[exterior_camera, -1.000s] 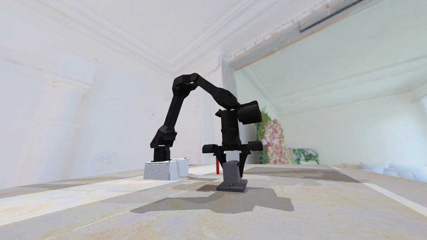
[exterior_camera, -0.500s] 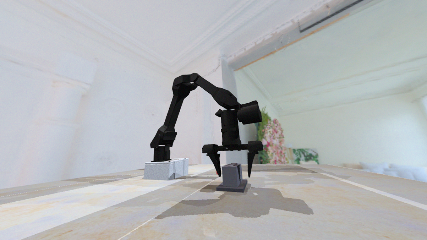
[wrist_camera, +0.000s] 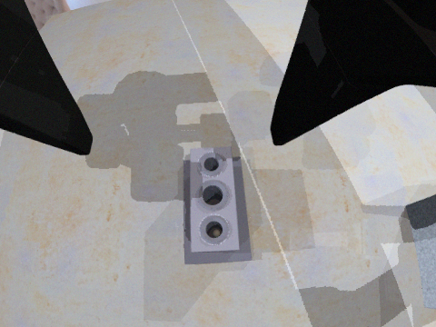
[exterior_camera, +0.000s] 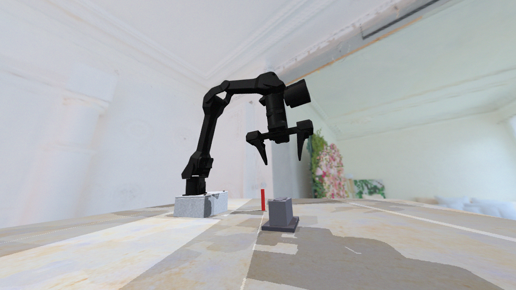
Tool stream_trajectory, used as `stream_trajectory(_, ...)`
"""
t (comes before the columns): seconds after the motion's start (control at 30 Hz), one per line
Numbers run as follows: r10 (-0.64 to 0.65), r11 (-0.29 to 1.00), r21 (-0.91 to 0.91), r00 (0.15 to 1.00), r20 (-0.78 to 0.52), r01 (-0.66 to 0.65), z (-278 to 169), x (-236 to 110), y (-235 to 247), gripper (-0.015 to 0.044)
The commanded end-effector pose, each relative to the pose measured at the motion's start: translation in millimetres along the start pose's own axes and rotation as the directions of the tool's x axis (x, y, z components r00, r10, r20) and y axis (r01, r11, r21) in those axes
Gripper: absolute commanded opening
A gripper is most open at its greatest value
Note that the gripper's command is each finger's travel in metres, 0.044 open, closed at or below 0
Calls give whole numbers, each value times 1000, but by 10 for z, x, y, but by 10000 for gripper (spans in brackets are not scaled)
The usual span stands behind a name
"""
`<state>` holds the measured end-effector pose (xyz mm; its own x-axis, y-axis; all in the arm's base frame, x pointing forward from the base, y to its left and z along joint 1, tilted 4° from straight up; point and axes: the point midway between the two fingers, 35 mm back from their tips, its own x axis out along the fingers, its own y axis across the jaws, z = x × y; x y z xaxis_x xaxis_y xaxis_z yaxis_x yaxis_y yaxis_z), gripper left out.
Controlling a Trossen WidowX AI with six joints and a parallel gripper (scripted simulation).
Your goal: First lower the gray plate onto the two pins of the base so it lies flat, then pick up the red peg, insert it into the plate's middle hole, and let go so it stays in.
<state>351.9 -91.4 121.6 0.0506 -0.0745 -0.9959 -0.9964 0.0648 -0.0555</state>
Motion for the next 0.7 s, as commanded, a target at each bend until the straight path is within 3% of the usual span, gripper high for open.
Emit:
stream_trajectory(0.0, 40, 999, 3, 999, 2, -40, 9, 66, 37, 440)
stream_trajectory(0.17, 40, 998, 55, 999, 3, -41, 56, 62, 46, 440)
stream_trajectory(0.33, 40, 905, 425, 999, 7, -40, 391, 36, 127, 440)
stream_trajectory(0.5, 41, 669, 742, 999, 11, -36, 718, 12, 246, 440)
stream_trajectory(0.67, 42, 330, 944, 999, 14, -27, 1020, -6, 397, 440)
